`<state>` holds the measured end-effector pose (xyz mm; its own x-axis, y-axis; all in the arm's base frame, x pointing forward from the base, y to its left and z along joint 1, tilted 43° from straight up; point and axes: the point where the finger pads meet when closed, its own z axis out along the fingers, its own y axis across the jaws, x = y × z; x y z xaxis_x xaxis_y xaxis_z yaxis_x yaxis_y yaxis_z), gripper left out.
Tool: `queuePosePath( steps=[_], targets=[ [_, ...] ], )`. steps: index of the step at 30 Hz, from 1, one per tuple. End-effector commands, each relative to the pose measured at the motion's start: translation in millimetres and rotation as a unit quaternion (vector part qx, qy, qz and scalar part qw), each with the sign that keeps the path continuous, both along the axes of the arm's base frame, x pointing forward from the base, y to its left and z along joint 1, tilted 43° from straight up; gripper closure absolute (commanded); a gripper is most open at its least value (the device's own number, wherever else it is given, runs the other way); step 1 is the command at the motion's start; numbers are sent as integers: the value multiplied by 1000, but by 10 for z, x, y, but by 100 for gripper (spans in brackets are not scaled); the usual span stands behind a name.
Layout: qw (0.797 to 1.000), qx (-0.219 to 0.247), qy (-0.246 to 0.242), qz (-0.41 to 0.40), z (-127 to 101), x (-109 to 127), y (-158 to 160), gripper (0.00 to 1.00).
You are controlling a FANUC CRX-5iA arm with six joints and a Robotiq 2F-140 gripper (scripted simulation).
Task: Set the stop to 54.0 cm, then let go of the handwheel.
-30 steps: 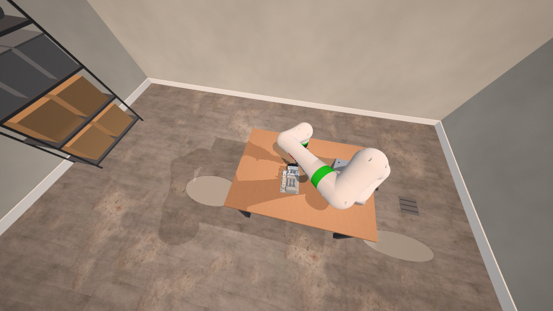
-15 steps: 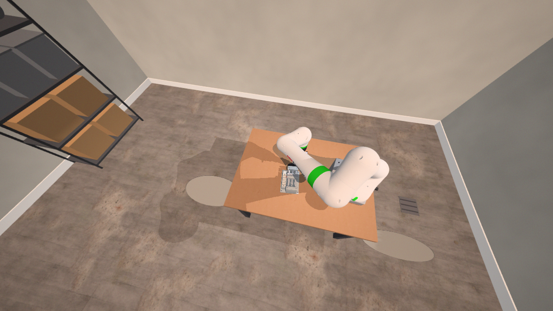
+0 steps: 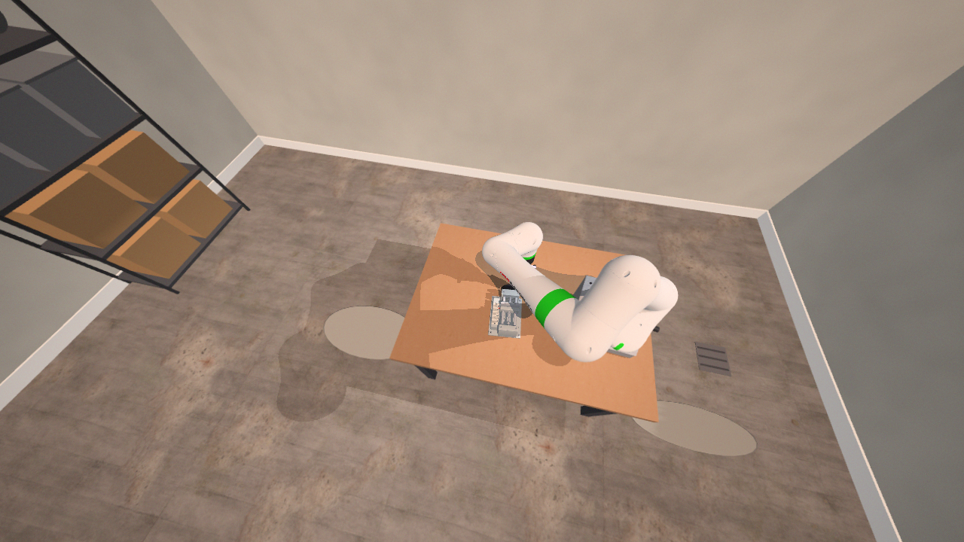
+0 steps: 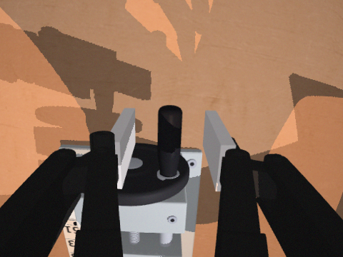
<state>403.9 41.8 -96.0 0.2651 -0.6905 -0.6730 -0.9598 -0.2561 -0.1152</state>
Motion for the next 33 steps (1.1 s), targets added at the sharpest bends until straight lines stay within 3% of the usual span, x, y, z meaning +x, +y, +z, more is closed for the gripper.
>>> queuePosePath(
  steps=[1, 2, 3, 33],
  targets=[
    [1000, 0, 0, 0, 0, 1, -2, 67],
    [1000, 0, 0, 0, 0, 1, -2, 67],
    [1000, 0, 0, 0, 0, 1, -2, 96],
    [1000, 0, 0, 0, 0, 1, -2, 96]
  ],
)
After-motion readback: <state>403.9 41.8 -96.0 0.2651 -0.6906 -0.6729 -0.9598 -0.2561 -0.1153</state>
